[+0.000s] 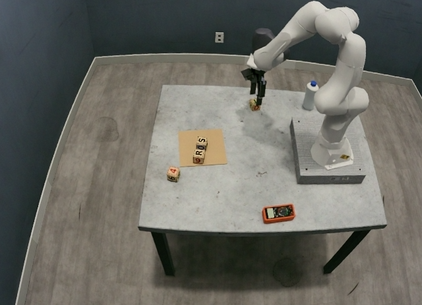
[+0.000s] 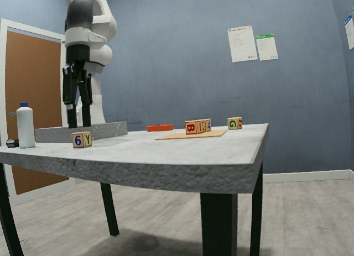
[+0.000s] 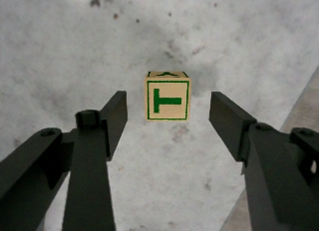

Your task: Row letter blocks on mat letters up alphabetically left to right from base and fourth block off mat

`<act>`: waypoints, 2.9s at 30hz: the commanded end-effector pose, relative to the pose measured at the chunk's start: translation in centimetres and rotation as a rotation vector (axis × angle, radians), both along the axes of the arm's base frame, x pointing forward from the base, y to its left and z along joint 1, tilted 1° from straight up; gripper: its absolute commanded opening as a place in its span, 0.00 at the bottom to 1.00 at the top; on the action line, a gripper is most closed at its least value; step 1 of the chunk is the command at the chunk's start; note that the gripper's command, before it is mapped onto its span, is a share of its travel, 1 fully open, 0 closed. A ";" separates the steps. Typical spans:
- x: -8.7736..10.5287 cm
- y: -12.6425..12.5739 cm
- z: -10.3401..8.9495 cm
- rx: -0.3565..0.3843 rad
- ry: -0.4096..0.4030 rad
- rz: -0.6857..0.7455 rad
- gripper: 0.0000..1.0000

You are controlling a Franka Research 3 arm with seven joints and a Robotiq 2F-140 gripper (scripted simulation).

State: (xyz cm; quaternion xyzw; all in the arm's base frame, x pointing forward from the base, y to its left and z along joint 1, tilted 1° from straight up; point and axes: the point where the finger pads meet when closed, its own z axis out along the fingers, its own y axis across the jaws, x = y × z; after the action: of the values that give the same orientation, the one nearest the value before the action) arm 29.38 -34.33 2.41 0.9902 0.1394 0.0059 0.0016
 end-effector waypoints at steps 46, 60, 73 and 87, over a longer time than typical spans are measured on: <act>0.1 0.1 -0.1 0.000 0.000 -0.001 0.55; 0.1 0.1 -0.1 0.000 0.000 -0.001 0.55; 0.1 0.1 -0.1 0.000 0.000 -0.001 0.55; 0.1 0.1 -2.1 0.000 0.000 -0.002 0.55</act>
State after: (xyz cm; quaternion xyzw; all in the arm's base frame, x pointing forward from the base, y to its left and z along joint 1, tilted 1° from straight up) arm 29.32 -34.04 0.92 0.9893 0.1458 0.0050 -0.0023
